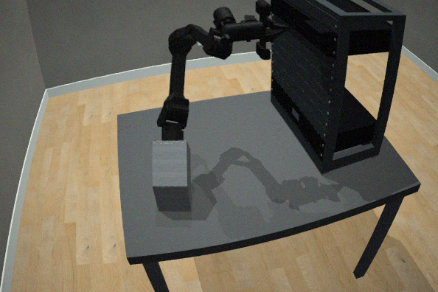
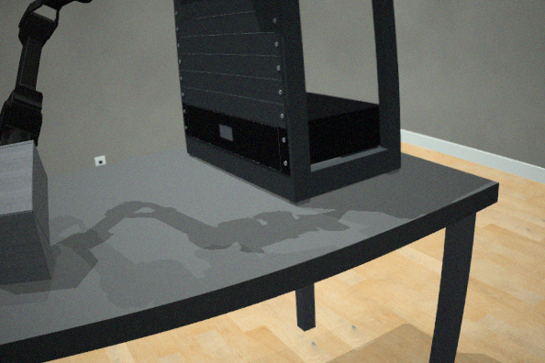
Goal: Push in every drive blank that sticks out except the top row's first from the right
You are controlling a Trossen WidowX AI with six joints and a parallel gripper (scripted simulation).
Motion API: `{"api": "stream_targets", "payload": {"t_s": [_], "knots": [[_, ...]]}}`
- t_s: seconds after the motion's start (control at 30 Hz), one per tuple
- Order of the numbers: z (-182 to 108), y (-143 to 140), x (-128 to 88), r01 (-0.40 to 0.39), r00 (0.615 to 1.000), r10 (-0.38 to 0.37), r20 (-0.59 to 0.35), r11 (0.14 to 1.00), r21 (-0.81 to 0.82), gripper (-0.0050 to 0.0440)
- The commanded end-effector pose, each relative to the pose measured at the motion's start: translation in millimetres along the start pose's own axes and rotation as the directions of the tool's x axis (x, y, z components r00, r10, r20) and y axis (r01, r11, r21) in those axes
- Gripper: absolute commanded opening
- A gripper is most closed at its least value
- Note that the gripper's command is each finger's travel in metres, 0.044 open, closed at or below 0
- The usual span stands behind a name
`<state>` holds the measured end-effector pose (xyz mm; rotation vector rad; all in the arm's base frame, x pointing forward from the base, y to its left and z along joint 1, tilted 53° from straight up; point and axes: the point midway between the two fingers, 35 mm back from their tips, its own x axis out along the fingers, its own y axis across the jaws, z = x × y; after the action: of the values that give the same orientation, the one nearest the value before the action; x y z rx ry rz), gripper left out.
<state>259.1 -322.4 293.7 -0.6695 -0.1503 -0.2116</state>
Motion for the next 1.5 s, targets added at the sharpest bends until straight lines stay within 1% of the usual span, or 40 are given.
{"api": "stream_targets", "payload": {"t_s": [0.0,0.2,0.37,0.57,0.63,0.77,0.83,1.37,1.47], "knots": [[-17,4,-3,0.004,1.000,-0.004,0.017,1.000,-0.009,0.0000],[-45,14,-6,0.004,1.000,-0.004,0.017,1.000,-0.009,0.0000],[-55,18,-8,0.004,1.000,-0.004,0.017,1.000,-0.009,0.0000],[-56,18,-8,0.004,1.000,-0.004,0.017,1.000,-0.009,0.0000],[-56,18,-5,0.004,1.000,-0.004,0.017,1.000,-0.009,0.0000],[-56,18,22,0.004,1.000,-0.004,0.017,1.000,-0.009,0.0000],[-56,18,29,0.004,1.000,-0.004,0.017,1.000,-0.009,0.0000],[-56,18,30,0.004,1.000,-0.004,0.017,1.000,-0.009,0.0000],[-55,16,34,0.004,1.000,-0.004,0.017,1.000,-0.009,0.0000]]}}
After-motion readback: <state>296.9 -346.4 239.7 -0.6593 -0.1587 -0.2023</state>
